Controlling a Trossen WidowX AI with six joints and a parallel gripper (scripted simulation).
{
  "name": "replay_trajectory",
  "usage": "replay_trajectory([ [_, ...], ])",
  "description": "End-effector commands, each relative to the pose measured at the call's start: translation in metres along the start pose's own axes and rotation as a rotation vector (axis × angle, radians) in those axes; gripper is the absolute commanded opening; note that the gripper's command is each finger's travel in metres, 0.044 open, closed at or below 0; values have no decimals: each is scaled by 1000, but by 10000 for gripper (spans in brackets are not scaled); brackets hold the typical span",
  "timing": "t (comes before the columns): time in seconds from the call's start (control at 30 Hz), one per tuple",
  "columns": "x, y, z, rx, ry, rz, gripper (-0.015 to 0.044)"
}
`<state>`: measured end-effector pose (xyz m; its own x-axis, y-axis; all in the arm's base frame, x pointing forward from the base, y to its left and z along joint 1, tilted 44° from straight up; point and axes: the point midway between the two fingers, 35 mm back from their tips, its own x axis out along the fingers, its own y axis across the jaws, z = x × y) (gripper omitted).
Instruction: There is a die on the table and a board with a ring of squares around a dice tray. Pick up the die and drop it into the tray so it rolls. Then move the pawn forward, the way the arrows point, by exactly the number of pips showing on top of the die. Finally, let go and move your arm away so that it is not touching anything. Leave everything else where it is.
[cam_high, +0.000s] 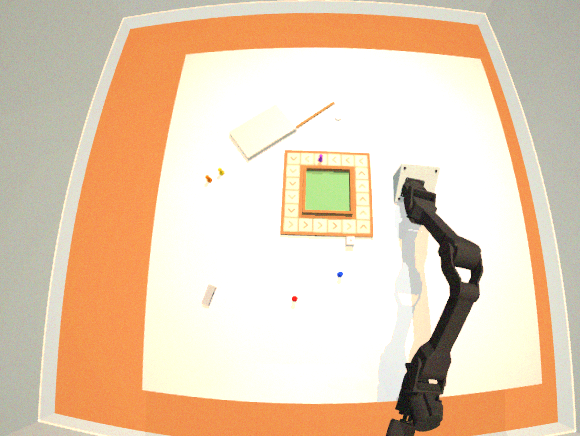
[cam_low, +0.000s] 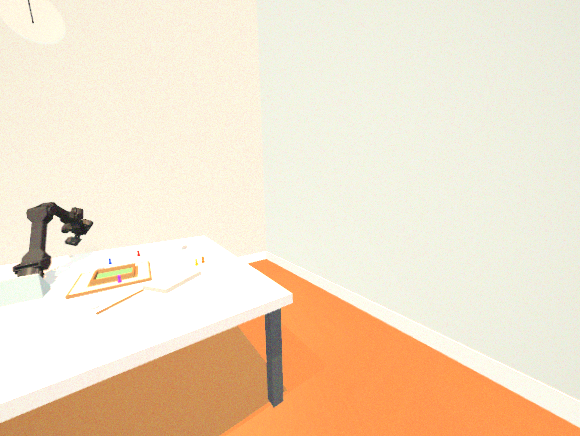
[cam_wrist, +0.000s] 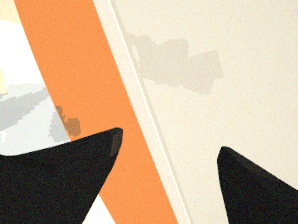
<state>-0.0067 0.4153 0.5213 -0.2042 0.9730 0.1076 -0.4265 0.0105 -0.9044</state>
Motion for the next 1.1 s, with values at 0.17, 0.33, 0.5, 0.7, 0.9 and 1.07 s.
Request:
replay_trajectory([
  [0.17, -51, 37, -134, 341, 349, 125, 275],
  [0.33, -101, 65, -199, 594, 561, 153, 275],
  [0.5, -163, 98, -250, 880, 762, 144, 275],
  [0.7, -251, 140, -284, 1262, 992, 47, 275],
  [0.9, -310, 175, -288, 1581, 1121, -71, 275],
  [1.07, -360, 228, -266, 2155, 1201, -256, 275],
])
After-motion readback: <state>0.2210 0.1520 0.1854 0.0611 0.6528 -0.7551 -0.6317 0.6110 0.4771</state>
